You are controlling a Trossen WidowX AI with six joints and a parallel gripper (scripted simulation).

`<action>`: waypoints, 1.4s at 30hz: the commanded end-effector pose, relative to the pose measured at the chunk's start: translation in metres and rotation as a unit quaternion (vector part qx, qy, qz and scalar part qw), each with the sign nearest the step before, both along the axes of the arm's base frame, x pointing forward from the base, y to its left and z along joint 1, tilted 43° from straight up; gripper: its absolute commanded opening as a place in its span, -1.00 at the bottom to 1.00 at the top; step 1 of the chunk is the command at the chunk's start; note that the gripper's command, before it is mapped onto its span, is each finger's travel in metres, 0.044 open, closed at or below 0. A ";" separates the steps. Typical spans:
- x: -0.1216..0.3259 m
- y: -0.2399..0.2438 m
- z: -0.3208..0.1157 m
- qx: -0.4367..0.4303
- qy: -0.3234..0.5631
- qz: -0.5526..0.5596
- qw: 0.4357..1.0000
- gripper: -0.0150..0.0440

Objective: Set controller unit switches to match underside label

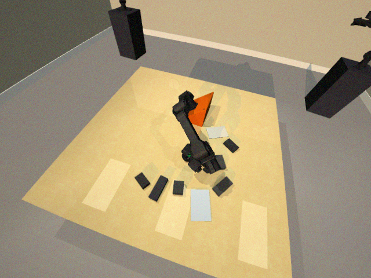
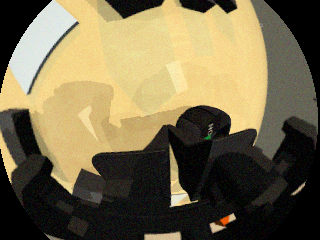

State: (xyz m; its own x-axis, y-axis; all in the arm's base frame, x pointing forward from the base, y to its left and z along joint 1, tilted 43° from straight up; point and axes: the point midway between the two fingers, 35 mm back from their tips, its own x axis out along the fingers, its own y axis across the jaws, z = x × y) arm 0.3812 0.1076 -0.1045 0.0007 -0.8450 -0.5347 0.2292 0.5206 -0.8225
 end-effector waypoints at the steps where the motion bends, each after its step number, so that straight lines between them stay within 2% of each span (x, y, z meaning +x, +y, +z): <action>1: -0.001 -0.008 0.003 -0.003 0.004 -0.003 1.000 -0.49; 42: -0.015 -0.041 0.030 -0.005 0.005 -0.003 1.000 -0.49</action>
State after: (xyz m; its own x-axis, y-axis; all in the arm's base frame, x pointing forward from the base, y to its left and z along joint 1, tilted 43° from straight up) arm 0.3698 0.0770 -0.0746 0.0116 -0.8439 -0.5364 0.2341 0.5238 -0.8190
